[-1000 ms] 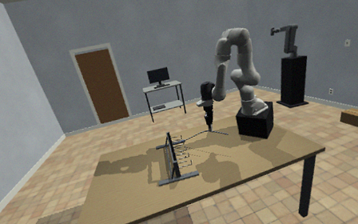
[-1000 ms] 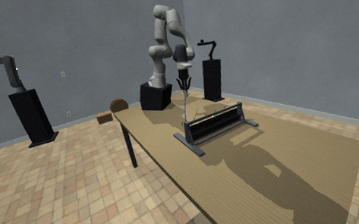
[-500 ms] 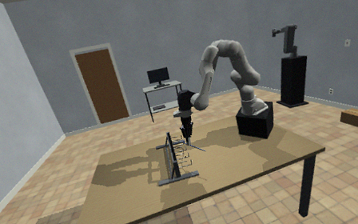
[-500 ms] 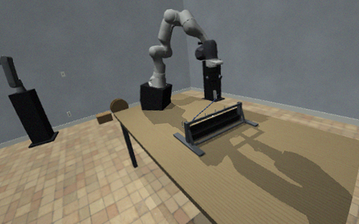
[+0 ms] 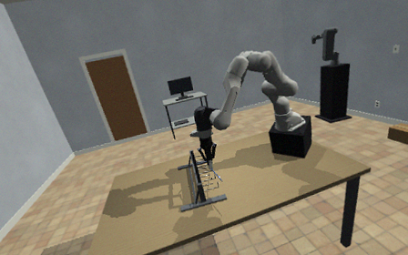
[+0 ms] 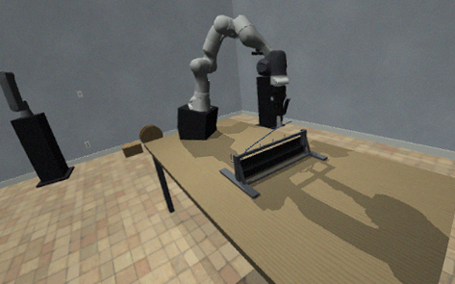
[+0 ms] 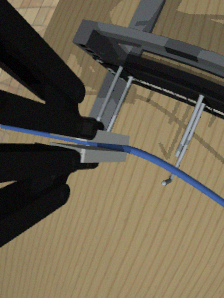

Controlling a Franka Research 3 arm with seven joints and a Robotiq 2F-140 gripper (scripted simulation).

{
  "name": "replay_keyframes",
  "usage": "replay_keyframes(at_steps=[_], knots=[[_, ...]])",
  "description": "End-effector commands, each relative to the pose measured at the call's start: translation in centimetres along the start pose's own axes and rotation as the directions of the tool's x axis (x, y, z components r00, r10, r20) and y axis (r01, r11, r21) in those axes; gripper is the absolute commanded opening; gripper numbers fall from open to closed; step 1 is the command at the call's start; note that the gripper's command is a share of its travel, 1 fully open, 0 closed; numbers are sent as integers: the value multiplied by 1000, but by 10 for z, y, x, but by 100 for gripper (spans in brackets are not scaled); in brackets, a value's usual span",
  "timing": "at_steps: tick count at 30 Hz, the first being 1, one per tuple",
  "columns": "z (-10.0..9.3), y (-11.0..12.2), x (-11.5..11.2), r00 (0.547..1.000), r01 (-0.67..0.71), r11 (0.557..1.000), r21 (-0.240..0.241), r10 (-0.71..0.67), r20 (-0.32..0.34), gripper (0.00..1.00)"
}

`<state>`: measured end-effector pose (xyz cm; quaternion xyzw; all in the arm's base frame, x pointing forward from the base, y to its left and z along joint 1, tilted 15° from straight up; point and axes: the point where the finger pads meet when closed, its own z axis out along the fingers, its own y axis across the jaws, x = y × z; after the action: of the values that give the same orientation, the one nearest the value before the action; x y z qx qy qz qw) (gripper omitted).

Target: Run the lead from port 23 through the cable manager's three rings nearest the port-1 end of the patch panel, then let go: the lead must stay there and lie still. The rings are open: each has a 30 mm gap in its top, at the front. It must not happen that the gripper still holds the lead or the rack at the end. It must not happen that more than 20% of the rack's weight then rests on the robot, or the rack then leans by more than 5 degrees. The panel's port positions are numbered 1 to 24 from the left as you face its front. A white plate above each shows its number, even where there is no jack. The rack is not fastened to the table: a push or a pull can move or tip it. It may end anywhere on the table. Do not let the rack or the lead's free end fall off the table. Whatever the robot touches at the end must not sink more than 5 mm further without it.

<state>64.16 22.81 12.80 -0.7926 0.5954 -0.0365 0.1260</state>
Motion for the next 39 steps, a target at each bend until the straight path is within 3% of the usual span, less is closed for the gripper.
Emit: replay_keyframes(at_steps=[1, 39], knots=[[-1, 3, -8, 976, -218, 976, -20, 218, 13, 0], [-1, 0, -9, 968, -249, 968, -24, 249, 15, 0]])
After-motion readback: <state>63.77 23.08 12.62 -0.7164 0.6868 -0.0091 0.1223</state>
